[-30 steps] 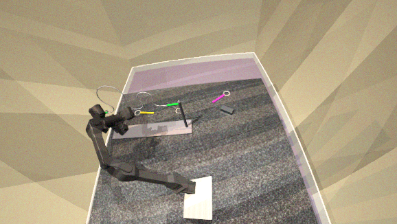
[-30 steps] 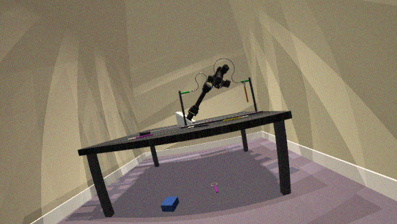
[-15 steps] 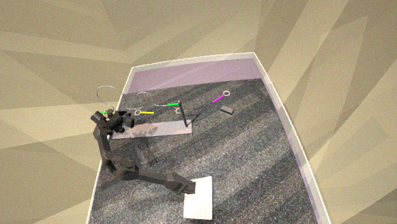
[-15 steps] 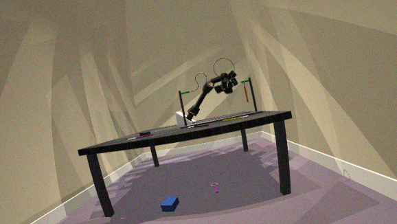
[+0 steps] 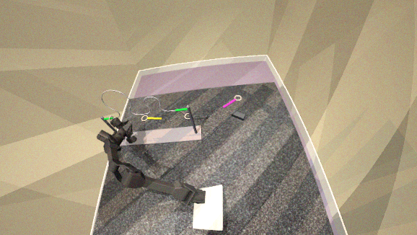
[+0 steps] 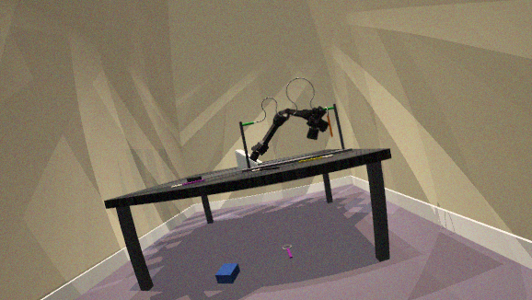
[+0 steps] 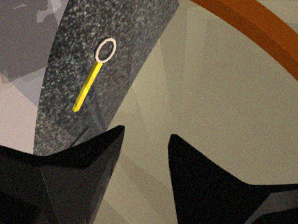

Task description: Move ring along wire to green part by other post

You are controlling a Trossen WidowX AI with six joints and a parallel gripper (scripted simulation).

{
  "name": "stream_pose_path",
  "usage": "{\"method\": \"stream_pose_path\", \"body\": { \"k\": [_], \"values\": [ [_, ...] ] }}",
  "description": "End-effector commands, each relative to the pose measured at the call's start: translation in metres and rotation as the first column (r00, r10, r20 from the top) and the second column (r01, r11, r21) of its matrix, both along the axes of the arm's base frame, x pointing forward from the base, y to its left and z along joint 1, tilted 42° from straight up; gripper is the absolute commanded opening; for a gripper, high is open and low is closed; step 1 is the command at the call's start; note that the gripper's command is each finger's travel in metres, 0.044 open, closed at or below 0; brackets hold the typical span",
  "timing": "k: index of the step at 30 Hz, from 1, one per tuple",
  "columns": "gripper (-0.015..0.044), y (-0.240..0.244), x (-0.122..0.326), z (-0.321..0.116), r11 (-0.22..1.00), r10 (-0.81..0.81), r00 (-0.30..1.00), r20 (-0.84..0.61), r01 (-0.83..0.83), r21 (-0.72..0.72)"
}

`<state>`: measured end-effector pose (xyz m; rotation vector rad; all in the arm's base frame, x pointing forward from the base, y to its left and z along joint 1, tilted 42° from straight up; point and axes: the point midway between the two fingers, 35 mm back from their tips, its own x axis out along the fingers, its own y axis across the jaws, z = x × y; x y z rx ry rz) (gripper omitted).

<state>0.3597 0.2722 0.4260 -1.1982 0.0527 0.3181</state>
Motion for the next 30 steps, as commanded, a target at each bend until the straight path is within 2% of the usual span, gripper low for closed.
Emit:
{"method": "stream_pose_path", "body": {
  "k": [1, 4, 8, 12, 16, 20, 25, 27, 30],
  "values": [
    [0.0160, 0.019, -0.005, -0.003, 0.978, -0.052, 0.999, -0.002, 0.051, 0.204],
    [0.0160, 0.035, -0.012, -0.004, 0.916, -0.088, 0.996, -0.010, 0.085, 0.393],
    [0.0160, 0.055, -0.024, -0.006, 0.772, -0.121, 0.992, -0.036, 0.117, 0.624],
    [0.0160, 0.074, -0.040, -0.010, 0.561, -0.135, 0.988, -0.075, 0.138, 0.816],
    [0.0160, 0.091, -0.060, -0.015, 0.298, -0.125, 0.985, -0.120, 0.153, 0.942],
    [0.0160, 0.106, -0.081, -0.022, 0.007, -0.094, 0.982, -0.166, 0.167, 0.986],
    [0.0160, 0.120, -0.110, -0.034, -0.345, -0.031, 0.977, -0.210, 0.187, 0.920],
    [0.0160, 0.121, -0.114, -0.036, -0.390, -0.021, 0.976, -0.215, 0.190, 0.901],
    [0.0160, 0.121, -0.114, -0.036, -0.390, -0.021, 0.976, -0.215, 0.190, 0.901]
  ]
}}
